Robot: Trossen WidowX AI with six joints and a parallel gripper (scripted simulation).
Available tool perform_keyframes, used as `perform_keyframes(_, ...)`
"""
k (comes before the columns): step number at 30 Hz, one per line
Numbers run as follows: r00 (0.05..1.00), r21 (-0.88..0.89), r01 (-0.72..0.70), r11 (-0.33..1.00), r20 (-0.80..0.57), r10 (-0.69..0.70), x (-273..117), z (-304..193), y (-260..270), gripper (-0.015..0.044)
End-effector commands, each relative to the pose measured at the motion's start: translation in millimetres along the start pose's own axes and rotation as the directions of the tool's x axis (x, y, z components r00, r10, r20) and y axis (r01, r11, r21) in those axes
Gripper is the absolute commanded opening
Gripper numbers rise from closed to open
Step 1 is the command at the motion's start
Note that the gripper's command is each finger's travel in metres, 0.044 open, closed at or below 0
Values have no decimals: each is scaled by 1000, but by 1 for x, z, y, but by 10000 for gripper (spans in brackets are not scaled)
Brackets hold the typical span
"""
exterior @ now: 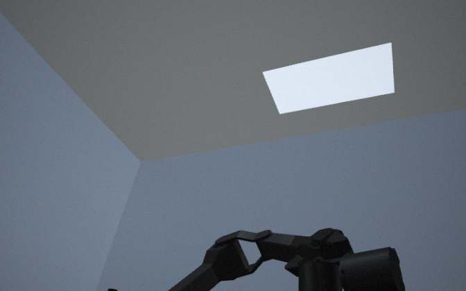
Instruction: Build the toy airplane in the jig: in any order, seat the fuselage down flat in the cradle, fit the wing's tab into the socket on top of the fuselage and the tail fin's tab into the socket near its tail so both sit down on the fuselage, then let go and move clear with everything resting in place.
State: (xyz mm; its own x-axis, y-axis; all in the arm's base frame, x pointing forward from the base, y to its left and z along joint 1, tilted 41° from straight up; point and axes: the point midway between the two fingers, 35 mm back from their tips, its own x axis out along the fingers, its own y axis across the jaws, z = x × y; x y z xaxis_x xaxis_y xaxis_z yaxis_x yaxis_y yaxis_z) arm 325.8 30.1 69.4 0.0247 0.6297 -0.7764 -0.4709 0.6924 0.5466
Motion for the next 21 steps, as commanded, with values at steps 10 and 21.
perform_keyframes(10,1000,-203,4,979,-11,-6,8,-25,-36,0)
perform_keyframes(21,1000,-320,6,947,-19,-13,13,-47,-60,0)
